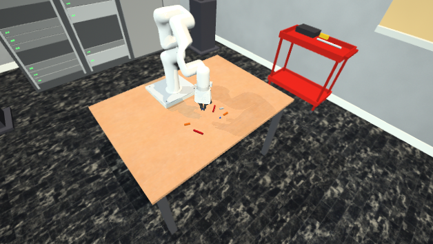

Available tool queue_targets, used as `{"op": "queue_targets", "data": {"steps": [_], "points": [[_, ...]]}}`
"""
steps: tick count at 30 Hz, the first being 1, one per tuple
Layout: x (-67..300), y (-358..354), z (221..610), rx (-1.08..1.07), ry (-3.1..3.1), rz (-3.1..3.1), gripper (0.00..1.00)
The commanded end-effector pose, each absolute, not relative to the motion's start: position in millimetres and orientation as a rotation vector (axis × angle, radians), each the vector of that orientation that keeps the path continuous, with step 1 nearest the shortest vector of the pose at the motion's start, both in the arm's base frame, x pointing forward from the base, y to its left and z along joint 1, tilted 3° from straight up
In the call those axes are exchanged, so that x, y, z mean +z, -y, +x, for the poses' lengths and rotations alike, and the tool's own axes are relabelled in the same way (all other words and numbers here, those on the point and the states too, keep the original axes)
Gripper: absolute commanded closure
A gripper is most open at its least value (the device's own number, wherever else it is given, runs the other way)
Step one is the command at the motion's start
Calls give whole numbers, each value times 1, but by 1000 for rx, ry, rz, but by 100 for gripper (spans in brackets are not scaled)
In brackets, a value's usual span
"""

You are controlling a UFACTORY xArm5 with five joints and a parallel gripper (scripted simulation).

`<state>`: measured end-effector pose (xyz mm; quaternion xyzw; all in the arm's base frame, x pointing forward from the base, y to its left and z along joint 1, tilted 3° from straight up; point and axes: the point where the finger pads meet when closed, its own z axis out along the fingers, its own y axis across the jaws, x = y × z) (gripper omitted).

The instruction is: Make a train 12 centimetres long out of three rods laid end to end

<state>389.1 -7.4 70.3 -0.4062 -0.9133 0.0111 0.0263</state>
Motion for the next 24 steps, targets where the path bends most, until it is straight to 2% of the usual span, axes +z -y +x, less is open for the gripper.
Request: {"op": "queue_targets", "data": {"steps": [1, 10, 24], "points": [[71, 7, 390, 32, 2827, -1253, 96], [63, 8, 389, 32, 2828, -1253, 96], [16, 8, 386, 32, 2828, -1253, 96]]}}
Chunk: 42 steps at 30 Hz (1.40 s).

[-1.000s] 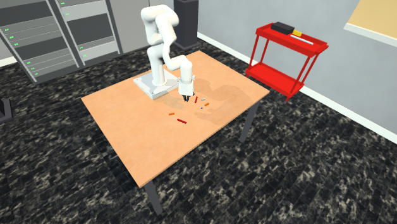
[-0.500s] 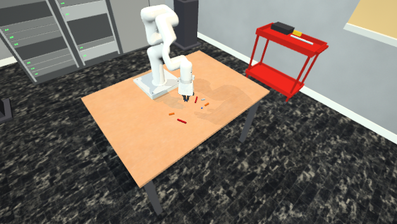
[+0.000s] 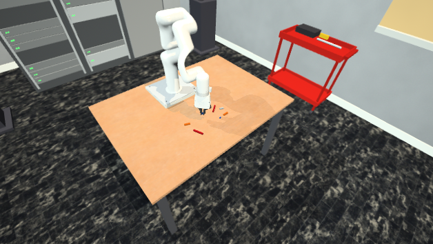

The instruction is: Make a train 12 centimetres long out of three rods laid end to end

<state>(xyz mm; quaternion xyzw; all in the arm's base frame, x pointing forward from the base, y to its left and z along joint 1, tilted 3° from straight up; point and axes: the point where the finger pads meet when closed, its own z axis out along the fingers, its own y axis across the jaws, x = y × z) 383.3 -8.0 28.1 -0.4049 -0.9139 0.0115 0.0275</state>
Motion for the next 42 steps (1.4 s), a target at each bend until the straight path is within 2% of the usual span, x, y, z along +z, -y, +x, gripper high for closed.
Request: {"op": "queue_targets", "data": {"steps": [1, 11, 42], "points": [[11, 8, 386, 32, 2828, -1253, 96], [-14, 8, 384, 32, 2828, -1253, 96], [-15, 8, 384, 32, 2828, -1253, 96]]}}
